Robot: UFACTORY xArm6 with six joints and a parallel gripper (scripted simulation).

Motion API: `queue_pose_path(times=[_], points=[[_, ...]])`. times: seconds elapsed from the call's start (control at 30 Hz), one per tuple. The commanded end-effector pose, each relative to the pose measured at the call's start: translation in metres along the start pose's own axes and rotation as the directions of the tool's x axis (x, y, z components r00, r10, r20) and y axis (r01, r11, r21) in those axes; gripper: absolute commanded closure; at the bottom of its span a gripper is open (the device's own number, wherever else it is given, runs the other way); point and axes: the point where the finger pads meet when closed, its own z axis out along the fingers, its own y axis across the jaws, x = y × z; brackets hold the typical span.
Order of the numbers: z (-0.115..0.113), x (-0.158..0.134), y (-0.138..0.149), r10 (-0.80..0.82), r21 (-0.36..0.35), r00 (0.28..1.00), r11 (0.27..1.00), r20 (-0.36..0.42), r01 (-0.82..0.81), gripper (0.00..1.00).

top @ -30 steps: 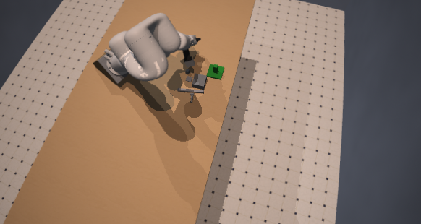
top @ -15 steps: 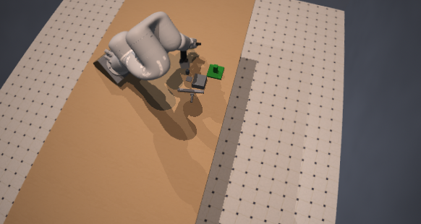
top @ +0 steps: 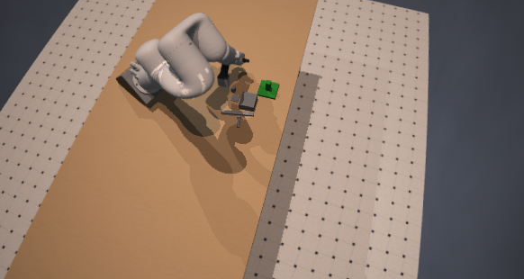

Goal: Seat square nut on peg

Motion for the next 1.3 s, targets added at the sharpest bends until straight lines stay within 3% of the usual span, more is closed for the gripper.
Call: queue_pose_path(times=[0.0, 0.5, 1.27], points=[[-0.001, 0.002, -0.001, 0.044, 0.006, 0.999, 0.999, -0.012, -0.044, 1.0], [-0.003, 0.017, 0.001, 0.235, 0.036, 0.97, 0.972, -0.062, -0.233, 1.0], [-0.01, 0.04, 0.007, 0.498, 0.109, 0.858, 0.867, -0.124, -0.487, 1.0]])
